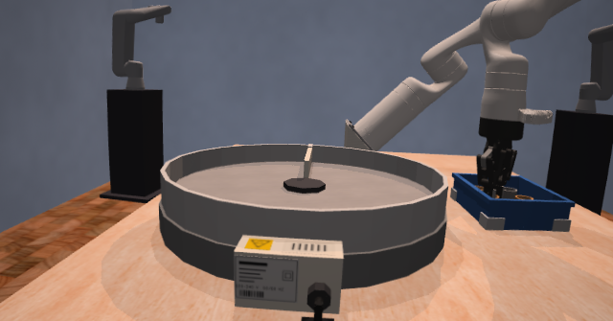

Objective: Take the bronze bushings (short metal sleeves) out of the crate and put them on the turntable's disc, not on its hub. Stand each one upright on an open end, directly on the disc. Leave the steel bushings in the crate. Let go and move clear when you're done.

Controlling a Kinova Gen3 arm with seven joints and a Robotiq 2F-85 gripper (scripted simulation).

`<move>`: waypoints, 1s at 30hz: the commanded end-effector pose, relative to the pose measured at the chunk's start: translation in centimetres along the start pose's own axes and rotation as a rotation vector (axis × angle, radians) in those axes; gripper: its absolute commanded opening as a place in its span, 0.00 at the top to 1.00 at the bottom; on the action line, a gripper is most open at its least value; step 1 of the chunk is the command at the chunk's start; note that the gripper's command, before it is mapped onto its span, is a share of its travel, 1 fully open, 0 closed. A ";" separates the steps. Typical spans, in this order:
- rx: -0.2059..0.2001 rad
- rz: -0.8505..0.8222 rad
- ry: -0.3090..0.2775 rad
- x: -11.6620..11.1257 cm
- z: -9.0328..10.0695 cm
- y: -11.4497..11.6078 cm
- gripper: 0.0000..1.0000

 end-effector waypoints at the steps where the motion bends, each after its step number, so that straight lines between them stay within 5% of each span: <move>1: 0.000 0.000 0.000 0.0 0.0 0.0 1.00; 30: 0.000 0.000 0.000 0.0 1.1 0.0 1.00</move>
Point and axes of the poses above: the point where the finger pads meet when closed, its own z axis back along the fingers, its own y axis across the jaws, x = y × z, the point moved 7 cm from there along z, back along the fingers, and after that the axes turned 8 degrees about -z, right-handed, at the moved point
